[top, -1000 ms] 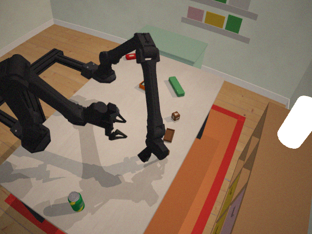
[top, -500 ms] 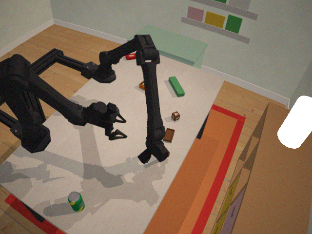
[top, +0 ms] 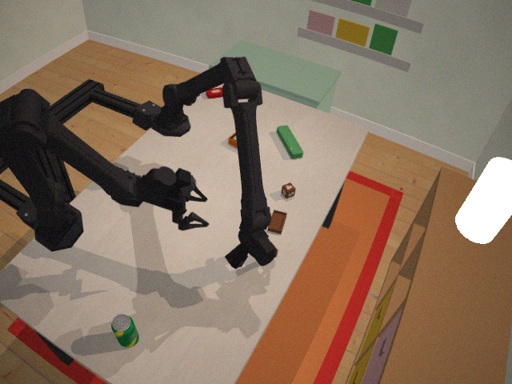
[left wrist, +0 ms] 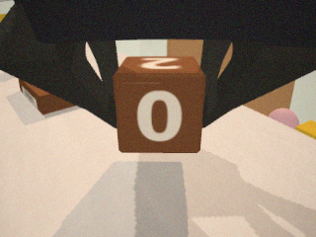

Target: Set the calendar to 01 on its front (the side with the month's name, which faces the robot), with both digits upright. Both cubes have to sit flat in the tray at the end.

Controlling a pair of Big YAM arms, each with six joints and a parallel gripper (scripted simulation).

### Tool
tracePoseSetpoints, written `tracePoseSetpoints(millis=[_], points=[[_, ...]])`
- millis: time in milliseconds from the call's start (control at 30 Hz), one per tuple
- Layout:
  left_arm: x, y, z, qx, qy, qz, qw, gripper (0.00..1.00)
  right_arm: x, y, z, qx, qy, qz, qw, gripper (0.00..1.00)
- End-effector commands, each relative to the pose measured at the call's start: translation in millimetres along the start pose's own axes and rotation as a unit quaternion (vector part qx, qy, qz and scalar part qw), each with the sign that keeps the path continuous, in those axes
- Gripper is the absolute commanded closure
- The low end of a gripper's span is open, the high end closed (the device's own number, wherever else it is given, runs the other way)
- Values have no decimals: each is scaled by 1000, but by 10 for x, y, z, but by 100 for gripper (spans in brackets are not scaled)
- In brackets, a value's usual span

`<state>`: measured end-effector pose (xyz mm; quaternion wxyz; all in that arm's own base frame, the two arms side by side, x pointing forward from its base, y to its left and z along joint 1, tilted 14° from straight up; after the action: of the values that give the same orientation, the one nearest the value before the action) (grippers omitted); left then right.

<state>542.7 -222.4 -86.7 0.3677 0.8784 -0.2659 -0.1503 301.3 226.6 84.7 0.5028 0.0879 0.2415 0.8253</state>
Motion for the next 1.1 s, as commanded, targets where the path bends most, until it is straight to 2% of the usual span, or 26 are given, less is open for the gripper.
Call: tracePoseSetpoints(millis=[0, 1067], points=[[89, -89, 43, 3, -2, 4, 1000, 65, 15, -23, 44, -3, -3, 1, 1000, 0], [95, -266, 48, 2, 2, 0, 1000, 65, 15, -23, 44, -3, -3, 1, 1000, 0]])
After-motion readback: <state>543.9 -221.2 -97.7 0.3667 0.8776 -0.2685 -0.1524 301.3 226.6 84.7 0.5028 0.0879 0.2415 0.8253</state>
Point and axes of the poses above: on each arm, the point where the finger pads meet when closed, its own y axis back along the fingers, its own x axis across the jaws, z = x × y, the point moved 9 cm from there along y, back along the fingers, and after that the axes turned 10 degrees about -y, right-handed, at the moved point
